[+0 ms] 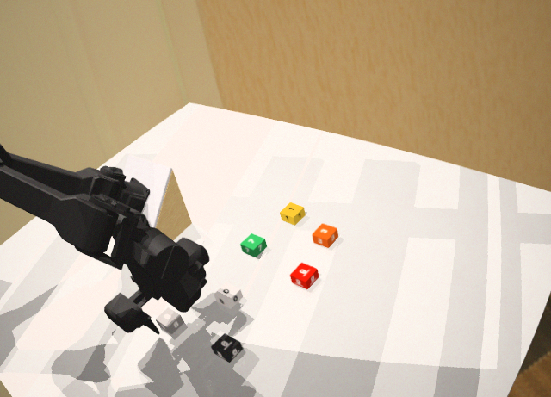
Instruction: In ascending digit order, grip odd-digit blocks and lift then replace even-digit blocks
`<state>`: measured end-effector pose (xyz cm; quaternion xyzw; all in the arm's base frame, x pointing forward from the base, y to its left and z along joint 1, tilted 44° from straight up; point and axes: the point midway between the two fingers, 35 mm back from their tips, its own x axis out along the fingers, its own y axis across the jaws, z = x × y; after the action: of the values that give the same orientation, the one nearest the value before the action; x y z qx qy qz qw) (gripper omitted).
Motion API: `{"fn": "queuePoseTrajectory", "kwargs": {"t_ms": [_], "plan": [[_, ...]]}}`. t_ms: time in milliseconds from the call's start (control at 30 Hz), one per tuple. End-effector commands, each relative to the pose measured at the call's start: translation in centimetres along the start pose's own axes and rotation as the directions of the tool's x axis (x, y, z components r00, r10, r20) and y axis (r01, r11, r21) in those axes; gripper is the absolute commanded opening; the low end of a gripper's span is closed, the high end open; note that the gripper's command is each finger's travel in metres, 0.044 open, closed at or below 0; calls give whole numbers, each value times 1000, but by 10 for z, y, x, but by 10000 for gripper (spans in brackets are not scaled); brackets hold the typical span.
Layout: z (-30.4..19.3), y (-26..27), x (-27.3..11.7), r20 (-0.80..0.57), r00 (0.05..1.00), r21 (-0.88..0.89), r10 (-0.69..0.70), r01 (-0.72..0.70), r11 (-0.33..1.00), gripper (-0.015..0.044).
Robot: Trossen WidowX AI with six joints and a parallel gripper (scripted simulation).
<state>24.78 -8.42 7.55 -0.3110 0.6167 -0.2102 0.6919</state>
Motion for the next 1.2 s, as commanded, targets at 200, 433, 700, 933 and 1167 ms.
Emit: {"fn": "queuePoseTrajectory", "kwargs": {"t_ms": [200, 433, 700, 933, 1167], "plan": [[0, 0, 2, 1, 1000, -3, 0, 0, 1000, 137], [0, 0, 2, 1, 1000, -3, 0, 0, 1000, 120], [0, 0, 2, 1, 1000, -3, 0, 0, 1000, 120], [0, 0, -3, 1, 1000, -3, 0, 0, 1000, 120], [0, 0, -11, 1, 1000, -3, 1, -1, 1000, 120]]}}
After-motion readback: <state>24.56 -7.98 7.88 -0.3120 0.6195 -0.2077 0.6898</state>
